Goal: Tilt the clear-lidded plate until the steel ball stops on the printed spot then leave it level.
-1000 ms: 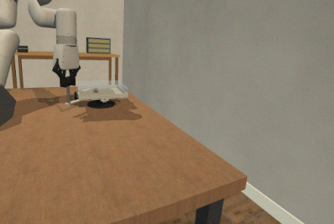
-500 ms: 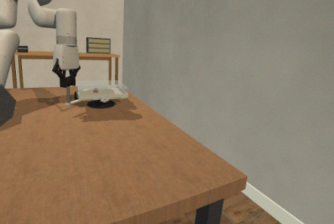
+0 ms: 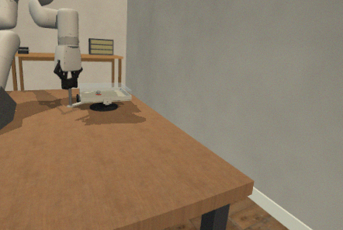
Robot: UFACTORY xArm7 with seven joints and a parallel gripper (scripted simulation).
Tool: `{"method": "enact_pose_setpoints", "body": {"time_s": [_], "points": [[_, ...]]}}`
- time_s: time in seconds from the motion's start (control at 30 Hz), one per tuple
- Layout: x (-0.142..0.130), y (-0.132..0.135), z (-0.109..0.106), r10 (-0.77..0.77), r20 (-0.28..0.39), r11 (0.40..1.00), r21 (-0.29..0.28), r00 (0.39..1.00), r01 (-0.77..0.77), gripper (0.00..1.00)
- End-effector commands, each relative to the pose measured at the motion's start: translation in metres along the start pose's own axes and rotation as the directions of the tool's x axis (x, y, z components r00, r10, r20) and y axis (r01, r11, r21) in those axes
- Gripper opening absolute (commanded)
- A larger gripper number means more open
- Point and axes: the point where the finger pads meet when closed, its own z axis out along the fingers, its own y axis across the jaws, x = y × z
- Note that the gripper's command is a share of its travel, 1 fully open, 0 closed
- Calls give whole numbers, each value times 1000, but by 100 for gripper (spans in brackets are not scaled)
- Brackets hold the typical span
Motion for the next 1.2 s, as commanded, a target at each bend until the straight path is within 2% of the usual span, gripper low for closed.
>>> {"method": "enact_pose_setpoints", "body": {"time_s": [0.0, 1.17], "points": [[1, 0, 0, -1, -3, 1000, 0, 1000, 1, 0], [2, -1, -3, -1, -3, 1000, 0, 1000, 1, 0]]}}
